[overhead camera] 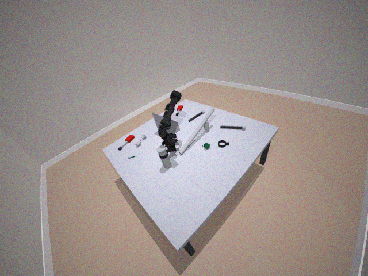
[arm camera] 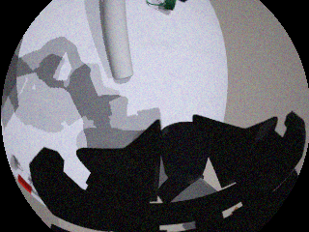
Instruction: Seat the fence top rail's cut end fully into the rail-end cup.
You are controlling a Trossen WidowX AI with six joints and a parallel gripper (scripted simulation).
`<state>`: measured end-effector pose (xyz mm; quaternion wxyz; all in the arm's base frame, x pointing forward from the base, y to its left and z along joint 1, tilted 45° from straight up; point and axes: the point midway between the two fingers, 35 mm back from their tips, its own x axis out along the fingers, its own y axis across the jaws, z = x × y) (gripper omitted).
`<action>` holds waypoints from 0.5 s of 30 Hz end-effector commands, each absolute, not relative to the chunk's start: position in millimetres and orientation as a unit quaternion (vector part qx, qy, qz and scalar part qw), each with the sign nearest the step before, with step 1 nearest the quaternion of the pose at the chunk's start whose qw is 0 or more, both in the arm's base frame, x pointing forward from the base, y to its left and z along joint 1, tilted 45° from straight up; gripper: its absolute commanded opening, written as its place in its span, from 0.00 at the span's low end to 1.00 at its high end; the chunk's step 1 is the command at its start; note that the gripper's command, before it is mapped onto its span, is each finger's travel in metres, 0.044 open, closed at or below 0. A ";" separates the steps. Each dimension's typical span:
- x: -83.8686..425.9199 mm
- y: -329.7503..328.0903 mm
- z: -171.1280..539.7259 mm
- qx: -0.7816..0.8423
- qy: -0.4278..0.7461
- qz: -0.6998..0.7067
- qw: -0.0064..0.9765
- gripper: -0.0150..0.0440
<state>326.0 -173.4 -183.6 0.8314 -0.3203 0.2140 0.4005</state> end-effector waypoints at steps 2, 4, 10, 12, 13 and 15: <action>322.6 -175.1 -183.8 -0.330 0.202 0.404 0.829 0.25; 320.7 -174.9 -183.9 -0.335 0.194 0.408 0.827 0.25; 317.8 -174.7 -184.0 -0.343 0.182 0.413 0.824 0.25; 317.7 -174.7 -184.0 -0.343 0.182 0.413 0.824 0.25; 318.0 -174.7 -183.9 -0.343 0.183 0.412 0.824 0.25; 318.6 -174.7 -183.9 -0.341 0.185 0.411 0.825 0.25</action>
